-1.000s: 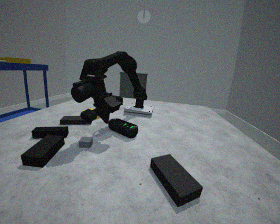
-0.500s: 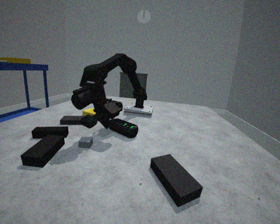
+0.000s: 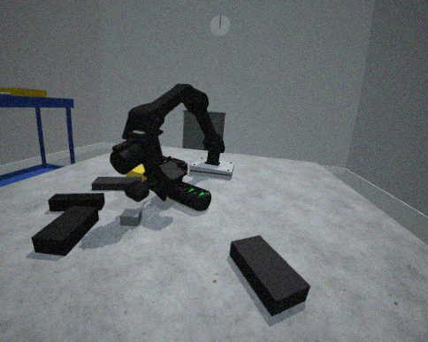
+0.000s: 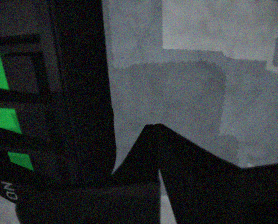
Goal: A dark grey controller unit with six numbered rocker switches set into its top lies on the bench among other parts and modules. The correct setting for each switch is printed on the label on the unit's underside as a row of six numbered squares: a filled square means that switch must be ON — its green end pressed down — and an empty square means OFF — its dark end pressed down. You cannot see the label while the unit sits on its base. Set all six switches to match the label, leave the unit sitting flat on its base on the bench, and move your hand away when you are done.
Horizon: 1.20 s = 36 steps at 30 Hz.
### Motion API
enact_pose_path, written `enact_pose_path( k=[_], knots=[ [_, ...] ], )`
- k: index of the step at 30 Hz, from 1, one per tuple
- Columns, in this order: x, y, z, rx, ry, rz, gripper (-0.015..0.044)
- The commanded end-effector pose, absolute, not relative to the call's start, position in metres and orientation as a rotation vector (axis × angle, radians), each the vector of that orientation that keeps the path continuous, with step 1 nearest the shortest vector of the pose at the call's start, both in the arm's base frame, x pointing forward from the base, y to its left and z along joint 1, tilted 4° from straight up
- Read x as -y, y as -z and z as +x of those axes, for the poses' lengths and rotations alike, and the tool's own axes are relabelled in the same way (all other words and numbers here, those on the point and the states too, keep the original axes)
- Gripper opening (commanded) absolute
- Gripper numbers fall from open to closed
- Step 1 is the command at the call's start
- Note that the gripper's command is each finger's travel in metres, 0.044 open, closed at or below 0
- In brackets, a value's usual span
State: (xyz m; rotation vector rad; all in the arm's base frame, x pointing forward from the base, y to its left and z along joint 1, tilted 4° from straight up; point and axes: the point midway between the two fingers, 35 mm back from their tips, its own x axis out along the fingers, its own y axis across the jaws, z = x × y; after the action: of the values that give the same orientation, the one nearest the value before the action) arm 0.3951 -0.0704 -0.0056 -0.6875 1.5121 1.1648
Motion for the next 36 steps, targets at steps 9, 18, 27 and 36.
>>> enact_pose_path(
  k=[9,18,27,36],
  knots=[
    [0.068,0.007,0.39,-1.512,-1.168,-0.683,0.0],
    [0.067,0.007,0.387,-1.512,-1.168,-0.683,0.0],
    [0.065,0.007,0.384,-1.512,-1.169,-0.682,0.0],
    [0.062,0.007,0.378,-1.512,-1.169,-0.682,0.0]
  ],
)
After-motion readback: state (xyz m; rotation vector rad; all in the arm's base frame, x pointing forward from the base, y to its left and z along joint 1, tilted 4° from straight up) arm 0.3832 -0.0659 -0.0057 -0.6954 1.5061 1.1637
